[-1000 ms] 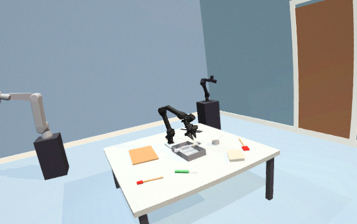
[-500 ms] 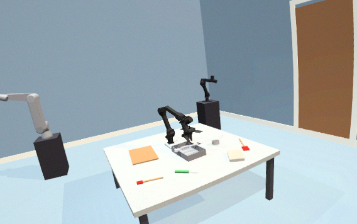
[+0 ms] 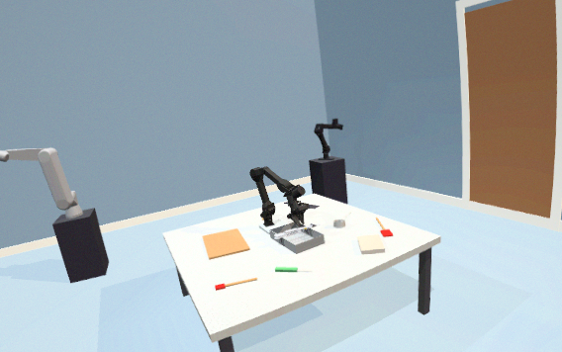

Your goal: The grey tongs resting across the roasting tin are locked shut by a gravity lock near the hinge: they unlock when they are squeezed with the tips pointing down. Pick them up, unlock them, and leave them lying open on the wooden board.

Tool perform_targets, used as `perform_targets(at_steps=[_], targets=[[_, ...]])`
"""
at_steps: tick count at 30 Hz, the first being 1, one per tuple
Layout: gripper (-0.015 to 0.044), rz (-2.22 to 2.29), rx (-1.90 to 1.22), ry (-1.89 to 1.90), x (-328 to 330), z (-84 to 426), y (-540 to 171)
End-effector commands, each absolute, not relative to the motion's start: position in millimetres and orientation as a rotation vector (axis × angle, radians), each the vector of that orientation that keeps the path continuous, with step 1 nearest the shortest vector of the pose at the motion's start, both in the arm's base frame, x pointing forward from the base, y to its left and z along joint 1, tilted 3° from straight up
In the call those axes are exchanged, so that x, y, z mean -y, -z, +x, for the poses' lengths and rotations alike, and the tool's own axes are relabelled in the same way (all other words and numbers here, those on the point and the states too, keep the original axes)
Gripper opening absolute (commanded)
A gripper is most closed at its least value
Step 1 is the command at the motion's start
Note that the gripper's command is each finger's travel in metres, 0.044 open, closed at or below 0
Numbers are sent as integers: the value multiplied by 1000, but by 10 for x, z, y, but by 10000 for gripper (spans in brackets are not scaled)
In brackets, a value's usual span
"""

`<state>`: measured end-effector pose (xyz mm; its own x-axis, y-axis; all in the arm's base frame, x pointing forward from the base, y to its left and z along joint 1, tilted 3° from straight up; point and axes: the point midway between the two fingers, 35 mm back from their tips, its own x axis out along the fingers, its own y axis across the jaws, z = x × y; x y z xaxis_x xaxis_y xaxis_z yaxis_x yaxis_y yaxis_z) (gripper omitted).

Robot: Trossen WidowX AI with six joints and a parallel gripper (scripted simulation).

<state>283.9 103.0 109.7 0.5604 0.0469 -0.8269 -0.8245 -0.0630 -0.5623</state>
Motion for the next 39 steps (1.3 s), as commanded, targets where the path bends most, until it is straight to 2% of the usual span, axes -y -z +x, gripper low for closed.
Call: perform_targets(at_steps=[1, 36, 39], targets=[[260, -1471, -707, -829, -1032, 2870, -1026], [260, -1472, -706, -827, -1034, 3140, -582], [181, -1469, -706, -819, -1036, 3140, -615]])
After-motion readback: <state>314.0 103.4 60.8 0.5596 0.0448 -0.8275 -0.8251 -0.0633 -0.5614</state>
